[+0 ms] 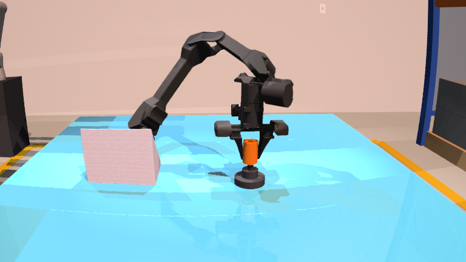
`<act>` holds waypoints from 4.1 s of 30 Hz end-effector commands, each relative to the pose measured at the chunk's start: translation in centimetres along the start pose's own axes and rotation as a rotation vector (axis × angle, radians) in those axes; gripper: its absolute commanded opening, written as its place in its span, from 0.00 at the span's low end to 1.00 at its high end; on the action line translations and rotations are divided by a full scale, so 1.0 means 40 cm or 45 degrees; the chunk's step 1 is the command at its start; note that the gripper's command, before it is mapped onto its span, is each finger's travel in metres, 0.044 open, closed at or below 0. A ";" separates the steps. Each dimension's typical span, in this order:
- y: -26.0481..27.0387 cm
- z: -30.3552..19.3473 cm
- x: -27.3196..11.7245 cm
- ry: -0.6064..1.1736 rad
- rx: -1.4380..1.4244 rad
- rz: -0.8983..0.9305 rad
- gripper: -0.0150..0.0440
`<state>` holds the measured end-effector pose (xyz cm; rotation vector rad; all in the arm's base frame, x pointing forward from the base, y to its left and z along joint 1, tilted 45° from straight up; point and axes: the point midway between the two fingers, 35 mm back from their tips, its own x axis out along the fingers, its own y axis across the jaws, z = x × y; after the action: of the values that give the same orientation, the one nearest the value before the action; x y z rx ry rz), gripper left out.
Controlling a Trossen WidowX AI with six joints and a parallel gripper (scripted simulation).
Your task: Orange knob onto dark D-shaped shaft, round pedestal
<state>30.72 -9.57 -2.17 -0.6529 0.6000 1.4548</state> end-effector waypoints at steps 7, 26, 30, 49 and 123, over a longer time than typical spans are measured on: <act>-0.006 -0.004 -0.002 0.006 -0.059 -0.004 0.25; -0.004 0.001 0.008 0.006 -0.059 -0.004 0.25; -0.004 0.001 0.009 0.006 -0.116 -0.004 0.25; -0.005 0.000 0.013 0.006 -0.066 -0.004 0.25; -0.011 -0.004 -0.193 0.001 -0.038 -0.009 1.00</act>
<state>30.88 -14.76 2.80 -0.6836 0.5797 1.4384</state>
